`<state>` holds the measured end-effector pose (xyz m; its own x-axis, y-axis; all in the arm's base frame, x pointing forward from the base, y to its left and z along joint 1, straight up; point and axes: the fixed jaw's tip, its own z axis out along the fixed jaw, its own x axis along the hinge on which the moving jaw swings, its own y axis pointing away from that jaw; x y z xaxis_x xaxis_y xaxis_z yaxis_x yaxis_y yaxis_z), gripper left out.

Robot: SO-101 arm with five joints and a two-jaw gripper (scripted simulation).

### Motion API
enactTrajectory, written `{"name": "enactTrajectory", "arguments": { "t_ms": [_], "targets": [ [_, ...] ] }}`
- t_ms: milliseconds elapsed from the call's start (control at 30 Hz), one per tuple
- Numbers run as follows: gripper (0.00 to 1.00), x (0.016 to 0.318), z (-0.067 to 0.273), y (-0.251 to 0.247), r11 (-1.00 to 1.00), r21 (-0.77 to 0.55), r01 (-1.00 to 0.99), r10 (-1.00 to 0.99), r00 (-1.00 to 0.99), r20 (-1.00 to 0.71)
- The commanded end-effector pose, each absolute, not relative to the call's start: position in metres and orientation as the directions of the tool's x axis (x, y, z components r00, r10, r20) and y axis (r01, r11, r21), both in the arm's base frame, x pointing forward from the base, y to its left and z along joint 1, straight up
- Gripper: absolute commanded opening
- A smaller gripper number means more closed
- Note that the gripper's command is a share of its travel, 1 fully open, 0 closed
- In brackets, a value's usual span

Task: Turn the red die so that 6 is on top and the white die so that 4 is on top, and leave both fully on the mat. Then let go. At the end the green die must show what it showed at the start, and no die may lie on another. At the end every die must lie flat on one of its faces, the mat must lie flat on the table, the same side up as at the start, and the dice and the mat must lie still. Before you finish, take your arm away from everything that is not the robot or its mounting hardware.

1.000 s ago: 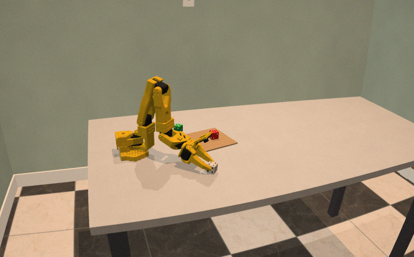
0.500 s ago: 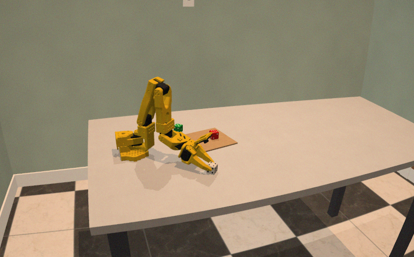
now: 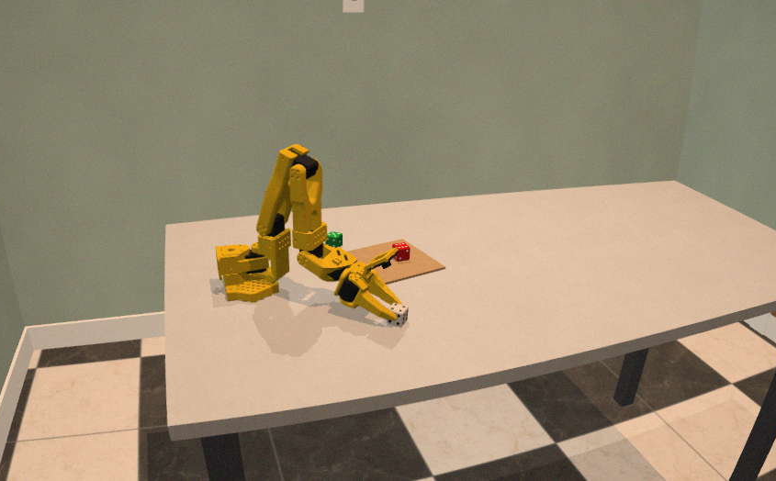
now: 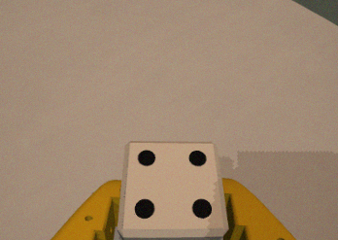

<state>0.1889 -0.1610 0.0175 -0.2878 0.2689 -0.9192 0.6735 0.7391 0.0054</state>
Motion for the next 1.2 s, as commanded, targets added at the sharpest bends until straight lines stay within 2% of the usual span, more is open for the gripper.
{"name": "enactTrajectory", "arguments": {
  "t_ms": [0, 233, 533, 900, 1167],
  "targets": [
    [0.00, 0.1916, 0.0238, -0.1653, 0.737, -0.002, 0.675, 0.240, -0.265, -0.934],
    [0.01, 0.1916, 0.0238, -0.1653, 0.737, -0.002, 0.675, 0.240, -0.265, -0.934],
    [0.13, 0.1916, 0.0238, -0.1653, 0.737, -0.002, 0.675, 0.240, -0.265, -0.934],
    [0.15, 0.1916, 0.0238, -0.1653, 0.737, -0.002, 0.675, 0.240, -0.265, -0.934],
    [0.22, 0.1916, 0.0238, -0.1653, 0.737, -0.002, 0.675, 0.240, -0.265, -0.934]
  ]
}}
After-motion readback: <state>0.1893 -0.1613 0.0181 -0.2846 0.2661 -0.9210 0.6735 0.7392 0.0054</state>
